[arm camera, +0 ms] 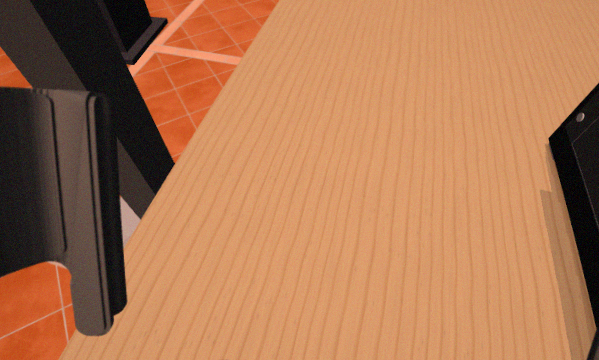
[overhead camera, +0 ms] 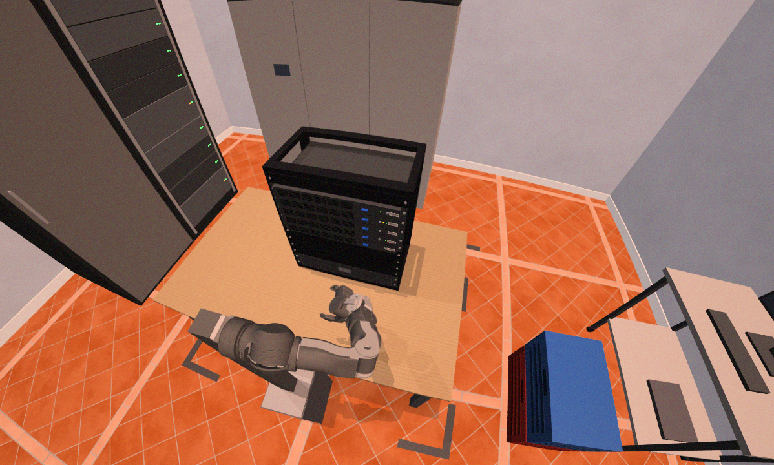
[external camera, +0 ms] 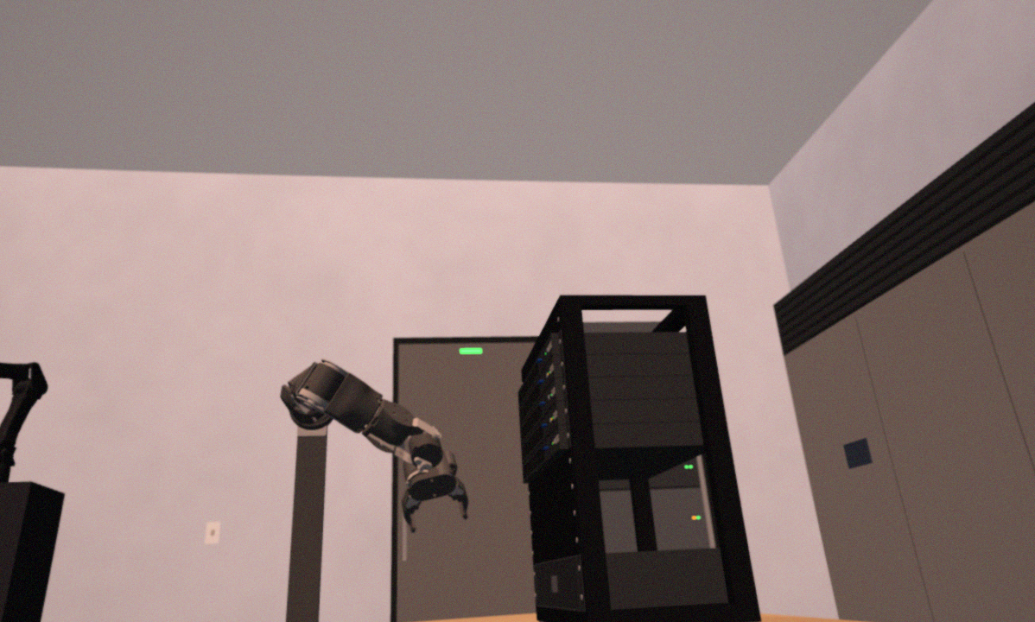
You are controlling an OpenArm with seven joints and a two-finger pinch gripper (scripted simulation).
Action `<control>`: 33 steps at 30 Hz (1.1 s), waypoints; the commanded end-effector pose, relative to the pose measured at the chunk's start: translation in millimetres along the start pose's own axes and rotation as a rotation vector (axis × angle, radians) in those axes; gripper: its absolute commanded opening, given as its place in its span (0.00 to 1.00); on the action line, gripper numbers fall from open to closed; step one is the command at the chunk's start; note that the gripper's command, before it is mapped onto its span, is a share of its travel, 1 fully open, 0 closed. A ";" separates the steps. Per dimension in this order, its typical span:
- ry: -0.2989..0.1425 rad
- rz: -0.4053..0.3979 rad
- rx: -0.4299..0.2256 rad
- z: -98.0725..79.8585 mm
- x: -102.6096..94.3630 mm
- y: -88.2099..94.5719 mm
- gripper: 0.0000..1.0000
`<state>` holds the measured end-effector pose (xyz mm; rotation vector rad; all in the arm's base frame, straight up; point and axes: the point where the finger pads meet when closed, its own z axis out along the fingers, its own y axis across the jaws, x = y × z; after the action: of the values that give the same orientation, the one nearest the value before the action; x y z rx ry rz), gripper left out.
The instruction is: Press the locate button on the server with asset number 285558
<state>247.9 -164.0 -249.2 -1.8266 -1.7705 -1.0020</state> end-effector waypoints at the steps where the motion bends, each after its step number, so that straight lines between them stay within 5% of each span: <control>1: 0.033 0.006 -0.058 -1.5 6.0 9.2 0.60; 5: 0.060 0.021 -0.099 -2.0 9.7 14.0 0.60; 20: 0.249 0.174 -0.438 -23.1 26.9 53.7 0.60; 22: 0.249 0.174 -0.438 -23.1 26.9 53.7 0.60; 33: 0.348 0.314 -0.703 -56.3 23.0 79.3 0.60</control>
<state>307.4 -194.1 -186.5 -2.0467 -0.9836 -1.7698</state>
